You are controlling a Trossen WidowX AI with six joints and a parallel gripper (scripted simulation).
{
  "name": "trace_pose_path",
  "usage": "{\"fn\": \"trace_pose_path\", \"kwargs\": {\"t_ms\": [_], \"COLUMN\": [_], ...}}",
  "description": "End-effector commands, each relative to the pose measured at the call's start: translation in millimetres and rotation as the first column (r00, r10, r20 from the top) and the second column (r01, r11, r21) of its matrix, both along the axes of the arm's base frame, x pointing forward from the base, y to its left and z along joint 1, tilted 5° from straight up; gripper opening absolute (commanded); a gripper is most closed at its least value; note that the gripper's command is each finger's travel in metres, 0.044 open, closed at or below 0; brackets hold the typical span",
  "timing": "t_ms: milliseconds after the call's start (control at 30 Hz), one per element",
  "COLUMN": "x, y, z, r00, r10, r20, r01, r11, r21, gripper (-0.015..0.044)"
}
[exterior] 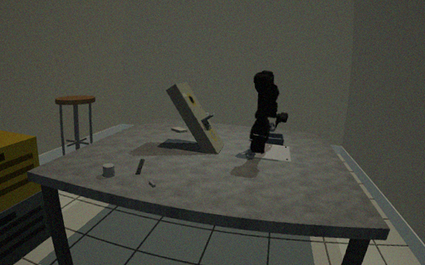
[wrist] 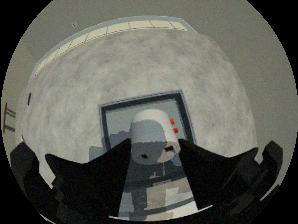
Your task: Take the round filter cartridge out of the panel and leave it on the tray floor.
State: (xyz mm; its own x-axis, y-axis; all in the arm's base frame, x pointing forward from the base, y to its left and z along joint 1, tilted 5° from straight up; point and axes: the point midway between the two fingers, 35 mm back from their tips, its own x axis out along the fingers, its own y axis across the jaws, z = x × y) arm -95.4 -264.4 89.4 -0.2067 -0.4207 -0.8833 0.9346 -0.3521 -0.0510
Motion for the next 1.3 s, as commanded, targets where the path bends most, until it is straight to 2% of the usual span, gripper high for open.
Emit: {"fn": "trace_pose_path", "kwargs": {"t_ms": [0,300,867,1000,1167,1267], "x": [-0.6,-0.4,-0.6,-0.6,1.2,1.9], "y": [2.4,6.1,6.2,5.7,1.7,2.5], "z": [-20.0,-39.2,-35.5,-33.3,24.6,34.0], "r00": [1.0,1.0,1.0,1.0,1.0,1.0], "r10": [0.001,0.001,-0.004,-0.004,-0.004,-0.004], "r20": [-0.002,-0.002,0.0,0.0,0.001,0.001], "r01": [-0.001,-0.001,0.004,0.004,0.004,0.004], "r11": [1.0,1.0,1.0,1.0,1.0,1.0], "r21": [0.001,0.001,0.008,0.008,0.009,0.01], "gripper": [0.0,0.0,0.044,0.044,0.044,0.044]}}
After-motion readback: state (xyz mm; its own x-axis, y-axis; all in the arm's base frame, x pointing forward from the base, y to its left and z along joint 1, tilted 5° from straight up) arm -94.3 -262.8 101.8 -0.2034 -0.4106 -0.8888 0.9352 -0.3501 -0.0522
